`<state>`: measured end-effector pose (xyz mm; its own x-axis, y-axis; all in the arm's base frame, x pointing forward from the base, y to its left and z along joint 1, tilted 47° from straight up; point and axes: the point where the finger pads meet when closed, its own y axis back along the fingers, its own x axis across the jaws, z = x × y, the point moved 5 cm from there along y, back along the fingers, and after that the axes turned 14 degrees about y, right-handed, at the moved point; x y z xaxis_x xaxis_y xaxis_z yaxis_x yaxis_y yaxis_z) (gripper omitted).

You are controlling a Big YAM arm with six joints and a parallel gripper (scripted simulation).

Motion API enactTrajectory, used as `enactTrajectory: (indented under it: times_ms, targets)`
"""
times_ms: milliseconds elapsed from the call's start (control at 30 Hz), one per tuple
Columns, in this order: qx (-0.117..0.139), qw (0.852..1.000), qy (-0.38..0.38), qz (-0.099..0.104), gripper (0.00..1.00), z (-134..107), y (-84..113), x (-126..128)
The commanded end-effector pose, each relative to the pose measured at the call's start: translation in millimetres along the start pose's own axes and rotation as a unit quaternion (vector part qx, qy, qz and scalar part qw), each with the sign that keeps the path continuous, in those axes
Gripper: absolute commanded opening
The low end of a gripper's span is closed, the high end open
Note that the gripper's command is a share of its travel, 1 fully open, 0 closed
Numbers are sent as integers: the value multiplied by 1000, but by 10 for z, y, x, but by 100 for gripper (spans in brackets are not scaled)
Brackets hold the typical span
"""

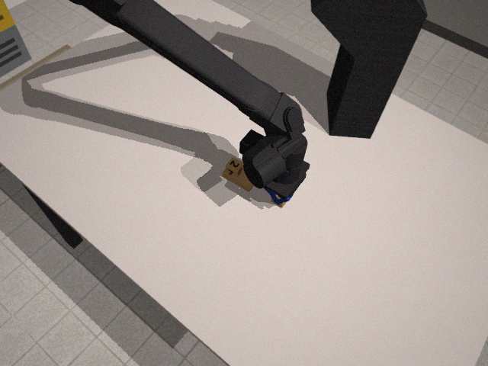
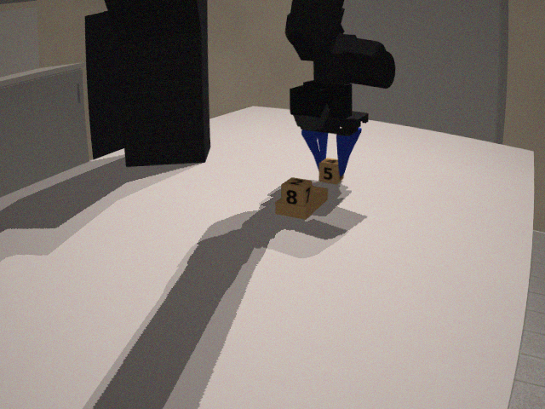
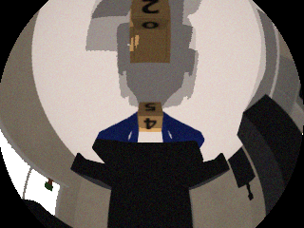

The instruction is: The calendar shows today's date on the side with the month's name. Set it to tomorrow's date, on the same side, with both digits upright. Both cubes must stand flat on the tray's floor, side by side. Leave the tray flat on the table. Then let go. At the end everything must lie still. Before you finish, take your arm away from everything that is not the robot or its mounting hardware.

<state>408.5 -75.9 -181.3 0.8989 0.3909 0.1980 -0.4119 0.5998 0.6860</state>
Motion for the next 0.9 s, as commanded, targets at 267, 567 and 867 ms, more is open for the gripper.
enactTrajectory:
  times_ms: [267,567,867]
  targets:
    - [-1,1000,3,-2,27,4,-60,-13]
    - [-2,1000,2,-1,27,14,-60,-6]
    - [-2,1000,2,-1,27,14,-60,-6]
